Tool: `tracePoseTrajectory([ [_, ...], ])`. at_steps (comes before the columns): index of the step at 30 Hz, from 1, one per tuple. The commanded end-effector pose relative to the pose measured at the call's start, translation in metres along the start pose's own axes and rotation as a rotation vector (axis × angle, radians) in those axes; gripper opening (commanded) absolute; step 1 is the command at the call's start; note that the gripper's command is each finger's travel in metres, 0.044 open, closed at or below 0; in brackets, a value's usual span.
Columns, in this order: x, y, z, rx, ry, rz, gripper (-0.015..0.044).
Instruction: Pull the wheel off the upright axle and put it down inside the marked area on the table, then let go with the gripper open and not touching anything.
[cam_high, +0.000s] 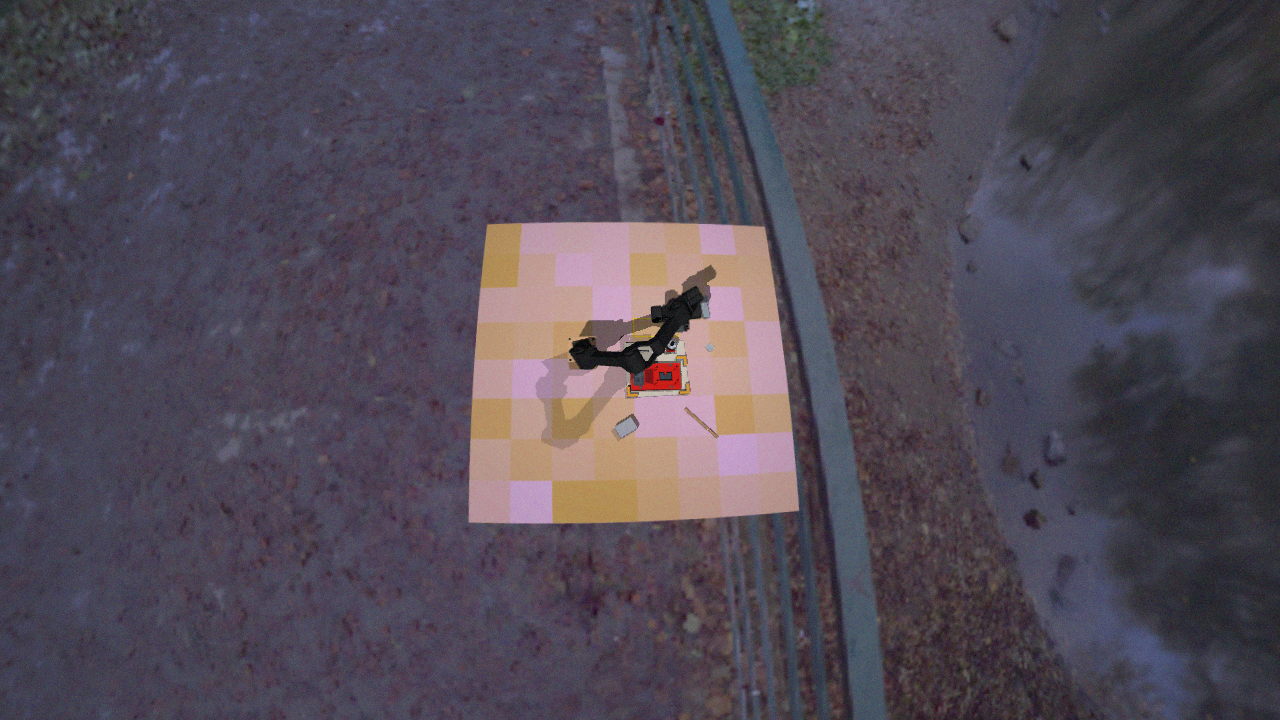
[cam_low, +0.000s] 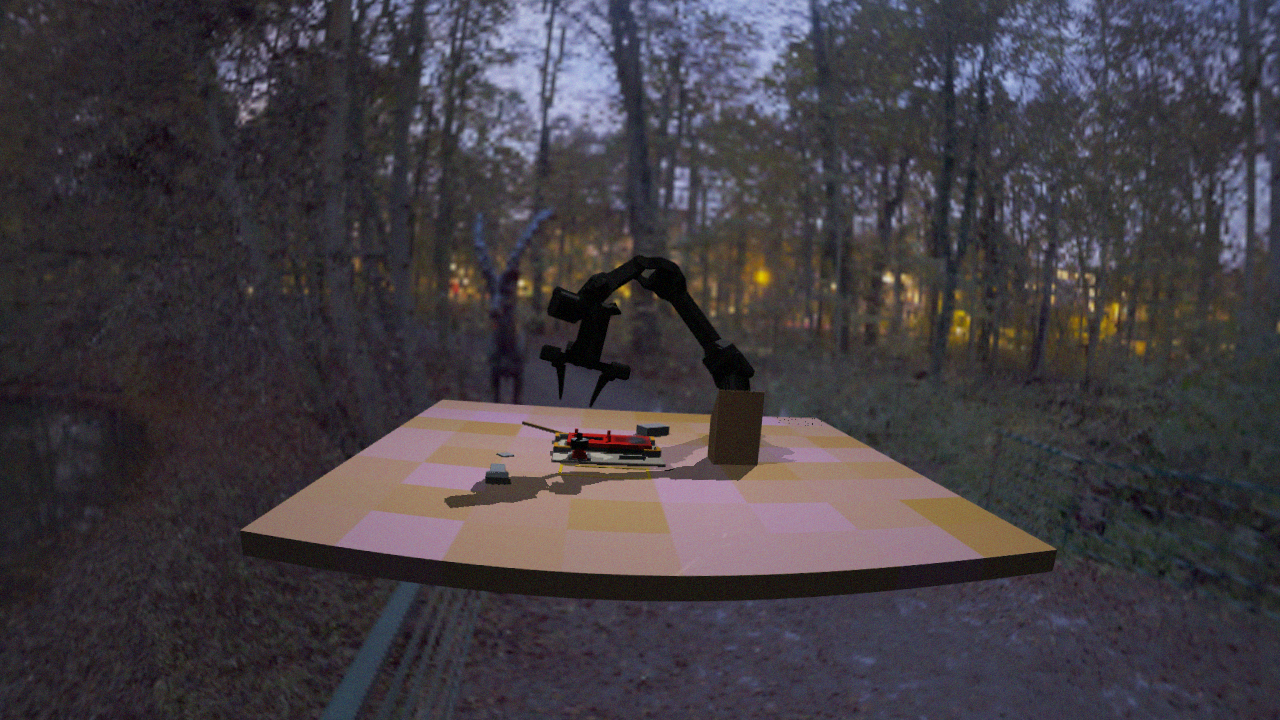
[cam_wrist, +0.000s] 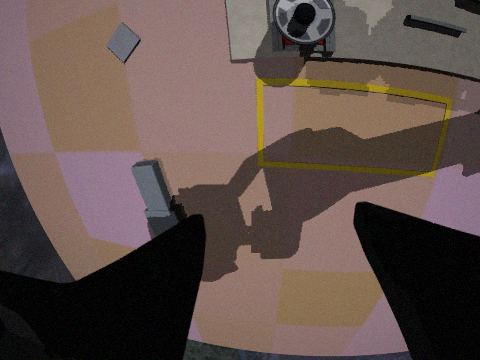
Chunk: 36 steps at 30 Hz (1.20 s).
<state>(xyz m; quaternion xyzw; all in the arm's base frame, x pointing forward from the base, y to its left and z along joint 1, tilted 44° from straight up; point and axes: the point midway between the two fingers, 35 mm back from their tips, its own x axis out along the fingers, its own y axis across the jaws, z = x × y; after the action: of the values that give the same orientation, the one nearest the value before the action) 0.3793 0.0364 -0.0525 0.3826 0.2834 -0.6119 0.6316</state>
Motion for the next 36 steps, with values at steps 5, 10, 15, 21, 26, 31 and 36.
tracePoseTrajectory([
  [5, 0.009, -0.007, 0.070, 0.037, -0.147, -0.142, 0.0300],
  [10, 0.012, -0.012, 0.092, 0.046, -0.193, -0.191, 0.0300],
  [15, 0.013, -0.014, 0.082, 0.046, -0.192, -0.191, 0.0300],
  [21, 0.020, -0.013, 0.081, 0.046, -0.192, -0.191, 0.0300],
  [26, 0.047, -0.017, 0.086, 0.046, -0.191, -0.191, 0.0300],
  [31, 0.077, -0.024, 0.093, 0.046, -0.194, -0.191, 0.0300],
  [36, 0.086, -0.027, 0.095, 0.046, -0.195, -0.191, 0.0300],
])
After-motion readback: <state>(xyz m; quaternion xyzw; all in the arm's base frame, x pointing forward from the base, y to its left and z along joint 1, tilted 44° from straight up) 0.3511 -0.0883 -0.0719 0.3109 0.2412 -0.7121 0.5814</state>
